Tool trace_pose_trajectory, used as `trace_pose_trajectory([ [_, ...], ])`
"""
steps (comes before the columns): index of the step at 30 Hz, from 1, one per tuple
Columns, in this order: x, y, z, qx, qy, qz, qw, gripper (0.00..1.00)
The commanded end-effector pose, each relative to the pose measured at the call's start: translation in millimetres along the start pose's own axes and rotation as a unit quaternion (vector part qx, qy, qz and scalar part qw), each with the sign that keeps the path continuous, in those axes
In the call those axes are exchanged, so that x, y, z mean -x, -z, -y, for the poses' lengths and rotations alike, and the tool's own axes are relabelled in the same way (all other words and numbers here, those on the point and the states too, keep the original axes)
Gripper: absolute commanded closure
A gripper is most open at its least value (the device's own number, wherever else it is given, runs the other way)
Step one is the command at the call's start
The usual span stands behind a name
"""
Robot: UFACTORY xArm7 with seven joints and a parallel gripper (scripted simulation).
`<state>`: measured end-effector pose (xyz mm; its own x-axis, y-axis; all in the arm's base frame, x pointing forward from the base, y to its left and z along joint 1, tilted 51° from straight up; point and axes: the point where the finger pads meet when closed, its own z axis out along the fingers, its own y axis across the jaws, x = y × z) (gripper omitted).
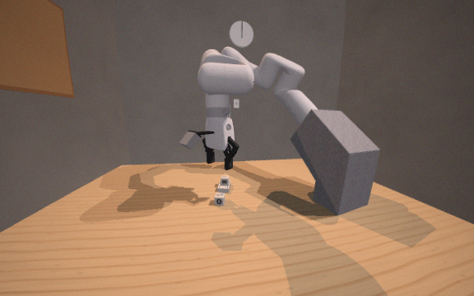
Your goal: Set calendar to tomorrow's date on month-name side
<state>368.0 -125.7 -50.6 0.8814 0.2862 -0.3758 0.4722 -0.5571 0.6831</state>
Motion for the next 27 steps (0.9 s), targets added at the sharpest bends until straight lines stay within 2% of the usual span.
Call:
trace_pose_trajectory([
  [1, 5, 1, -5, 0.004, -0.057, -0.011, 0.998, 0.0],
  [3, 12, 1, -11, 0.004, -0.111, -0.011, 0.994, 0.0],
  [10, 23, 1, -19, 0.002, -0.192, -0.01, 0.981, 0.0],
  [16, 36, 0, -27, 0.0, -0.287, -0.008, 0.958, 0.0],
  [19, 38, 0, -28, 0.0, -0.296, -0.008, 0.955, 0.0],
  [21, 46, -1, -32, -0.002, -0.348, -0.007, 0.938, 0.0],
  [24, 50, -1, -34, -0.002, -0.372, -0.006, 0.928, 0.0],
  [27, 57, -1, -38, -0.003, -0.415, -0.004, 0.91, 0.0],
])
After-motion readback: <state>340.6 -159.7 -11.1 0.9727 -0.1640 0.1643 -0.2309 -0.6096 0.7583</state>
